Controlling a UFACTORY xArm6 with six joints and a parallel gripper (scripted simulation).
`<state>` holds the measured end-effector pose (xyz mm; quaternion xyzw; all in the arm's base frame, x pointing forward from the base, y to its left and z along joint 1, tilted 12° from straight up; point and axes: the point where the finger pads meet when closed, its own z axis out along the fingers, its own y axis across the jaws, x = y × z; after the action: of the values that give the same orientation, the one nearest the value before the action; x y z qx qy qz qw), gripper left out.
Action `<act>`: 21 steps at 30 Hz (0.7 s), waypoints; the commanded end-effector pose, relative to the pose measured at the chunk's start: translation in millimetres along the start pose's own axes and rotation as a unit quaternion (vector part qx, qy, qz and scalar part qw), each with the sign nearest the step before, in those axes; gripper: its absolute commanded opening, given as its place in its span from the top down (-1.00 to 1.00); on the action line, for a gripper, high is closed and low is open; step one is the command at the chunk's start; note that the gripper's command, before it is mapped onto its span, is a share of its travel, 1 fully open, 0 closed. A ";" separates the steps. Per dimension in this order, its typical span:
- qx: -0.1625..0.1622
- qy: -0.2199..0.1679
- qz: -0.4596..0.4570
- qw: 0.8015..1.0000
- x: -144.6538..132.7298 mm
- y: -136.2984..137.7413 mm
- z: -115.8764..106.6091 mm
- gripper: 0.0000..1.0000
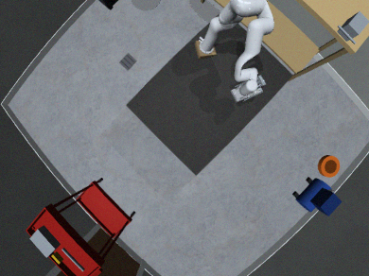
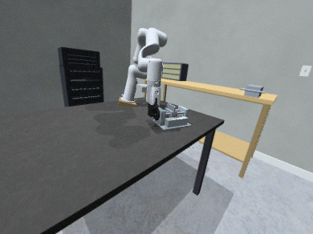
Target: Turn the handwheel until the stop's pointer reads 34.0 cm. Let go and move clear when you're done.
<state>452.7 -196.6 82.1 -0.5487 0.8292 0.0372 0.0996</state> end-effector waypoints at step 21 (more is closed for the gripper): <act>0.001 0.000 0.000 1.000 -0.1 -1.3 30.3 0.88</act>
<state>459.7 -194.1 58.4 -0.5487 0.8293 0.0361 0.0999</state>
